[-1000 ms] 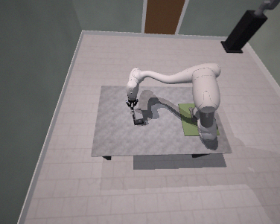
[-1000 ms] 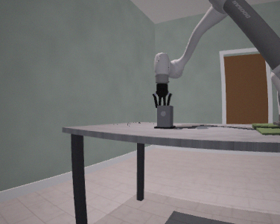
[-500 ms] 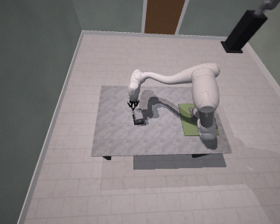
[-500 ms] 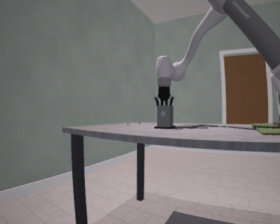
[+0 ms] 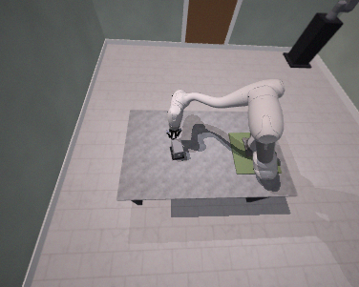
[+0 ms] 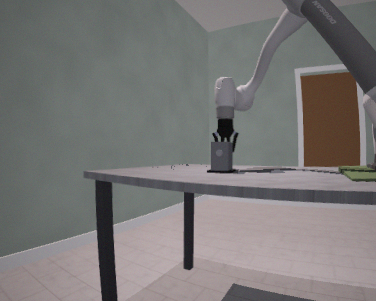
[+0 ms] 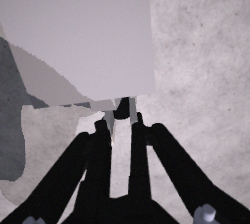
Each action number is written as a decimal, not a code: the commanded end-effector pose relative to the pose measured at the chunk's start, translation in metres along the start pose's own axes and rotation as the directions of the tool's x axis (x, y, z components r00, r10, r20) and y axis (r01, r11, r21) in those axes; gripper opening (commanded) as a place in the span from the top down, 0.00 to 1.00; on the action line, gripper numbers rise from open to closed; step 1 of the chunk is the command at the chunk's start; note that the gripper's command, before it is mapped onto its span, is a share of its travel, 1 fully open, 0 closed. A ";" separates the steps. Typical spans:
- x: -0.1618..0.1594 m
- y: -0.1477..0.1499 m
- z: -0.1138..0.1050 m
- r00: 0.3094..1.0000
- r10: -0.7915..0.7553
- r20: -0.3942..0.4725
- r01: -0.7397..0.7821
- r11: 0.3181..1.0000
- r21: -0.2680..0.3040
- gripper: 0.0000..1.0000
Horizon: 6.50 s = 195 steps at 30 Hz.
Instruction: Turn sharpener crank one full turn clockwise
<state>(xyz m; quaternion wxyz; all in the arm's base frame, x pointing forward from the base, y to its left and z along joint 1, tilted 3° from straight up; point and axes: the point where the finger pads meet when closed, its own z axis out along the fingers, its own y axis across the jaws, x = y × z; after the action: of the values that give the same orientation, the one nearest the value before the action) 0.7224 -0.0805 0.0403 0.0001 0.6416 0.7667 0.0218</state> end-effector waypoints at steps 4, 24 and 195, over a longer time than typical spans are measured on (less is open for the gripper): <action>0.000 -0.009 0.000 1.000 0.000 0.000 0.000 1.000 0.000 1.00; 0.000 -0.018 -0.001 1.000 0.000 0.000 0.000 1.000 0.000 1.00; 0.000 -0.019 -0.093 1.000 0.000 0.000 0.000 1.000 0.000 1.00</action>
<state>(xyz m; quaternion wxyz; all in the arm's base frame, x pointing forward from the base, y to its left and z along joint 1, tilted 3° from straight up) 0.7010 -0.0870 0.1328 0.0001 0.6416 0.7667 0.0218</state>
